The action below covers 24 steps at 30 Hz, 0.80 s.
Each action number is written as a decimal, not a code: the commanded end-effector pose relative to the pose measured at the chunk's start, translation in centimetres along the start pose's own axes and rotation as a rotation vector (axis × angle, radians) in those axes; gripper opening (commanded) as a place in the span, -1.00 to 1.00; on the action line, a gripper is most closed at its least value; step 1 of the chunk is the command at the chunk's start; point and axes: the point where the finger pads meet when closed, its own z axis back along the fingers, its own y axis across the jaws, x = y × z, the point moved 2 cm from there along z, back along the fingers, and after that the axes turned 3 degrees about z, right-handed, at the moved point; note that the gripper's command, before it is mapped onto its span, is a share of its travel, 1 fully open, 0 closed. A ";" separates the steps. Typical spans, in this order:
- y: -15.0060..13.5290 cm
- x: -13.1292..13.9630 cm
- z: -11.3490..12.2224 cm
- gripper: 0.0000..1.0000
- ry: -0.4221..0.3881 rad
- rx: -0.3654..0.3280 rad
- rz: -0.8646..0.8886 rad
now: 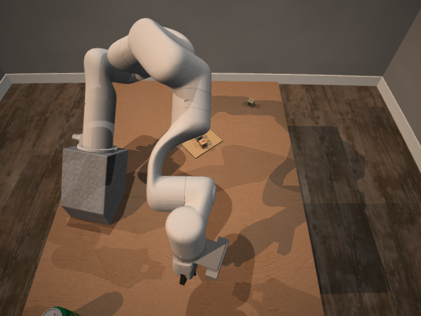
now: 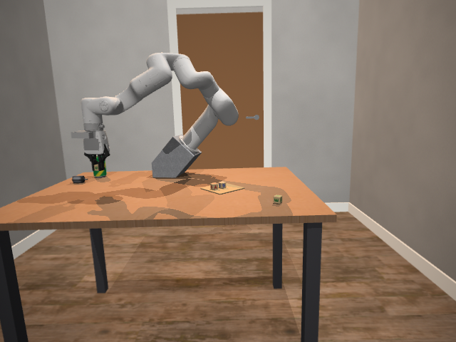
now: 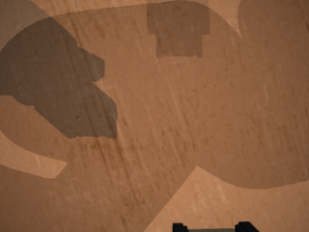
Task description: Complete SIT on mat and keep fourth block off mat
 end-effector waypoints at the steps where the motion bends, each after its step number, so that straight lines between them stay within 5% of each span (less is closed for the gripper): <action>1: -1.4 -1.0 0.7 -0.54 0.011 0.005 -0.019; 12: -15.5 -5.9 3.1 -0.54 0.051 -0.012 -0.171; 15: -16.8 -6.1 3.2 -0.54 0.053 -0.015 -0.183; 17: -21.6 -6.5 3.5 -0.54 0.056 -0.024 -0.229; 24: -29.7 -5.8 3.6 -0.54 0.053 -0.039 -0.305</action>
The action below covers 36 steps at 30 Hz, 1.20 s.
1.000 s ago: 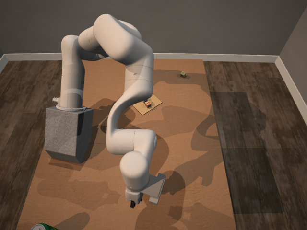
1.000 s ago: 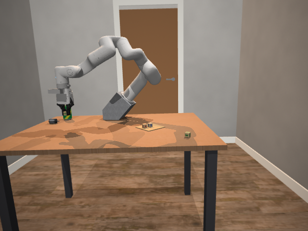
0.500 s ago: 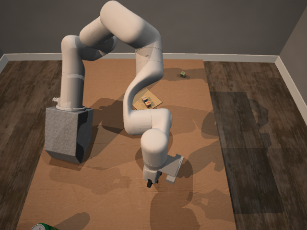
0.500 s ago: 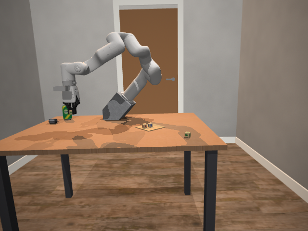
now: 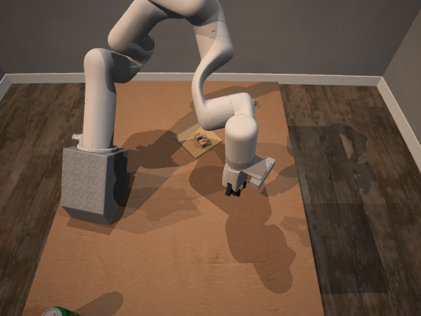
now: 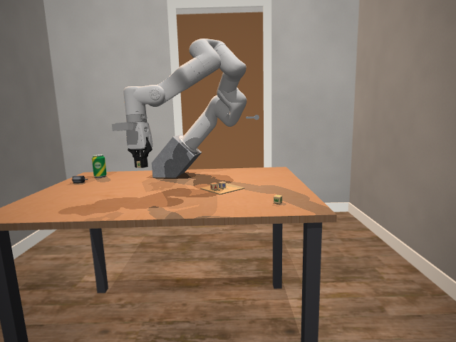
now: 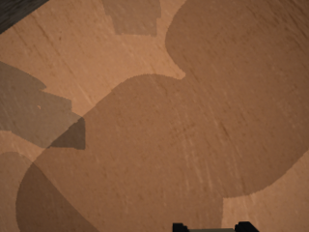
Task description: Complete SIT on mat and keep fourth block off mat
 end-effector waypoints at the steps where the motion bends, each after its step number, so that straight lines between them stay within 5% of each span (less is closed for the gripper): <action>1: -5.4 2.1 0.4 -0.54 0.014 0.007 -0.062; 6: -10.8 5.5 0.0 -0.54 0.004 0.001 -0.121; 8: -10.8 5.5 0.0 -0.54 0.004 0.001 -0.121; 10: -14.3 8.5 -0.4 -0.54 -0.005 0.001 -0.166; 20: -20.6 17.9 -1.5 -0.54 -0.027 0.017 -0.287; 25: -21.7 21.3 -1.9 -0.54 -0.031 0.028 -0.329; 30: -22.3 27.9 -2.5 -0.54 -0.026 0.052 -0.419; 36: -21.8 30.7 -2.8 -0.54 -0.017 0.062 -0.464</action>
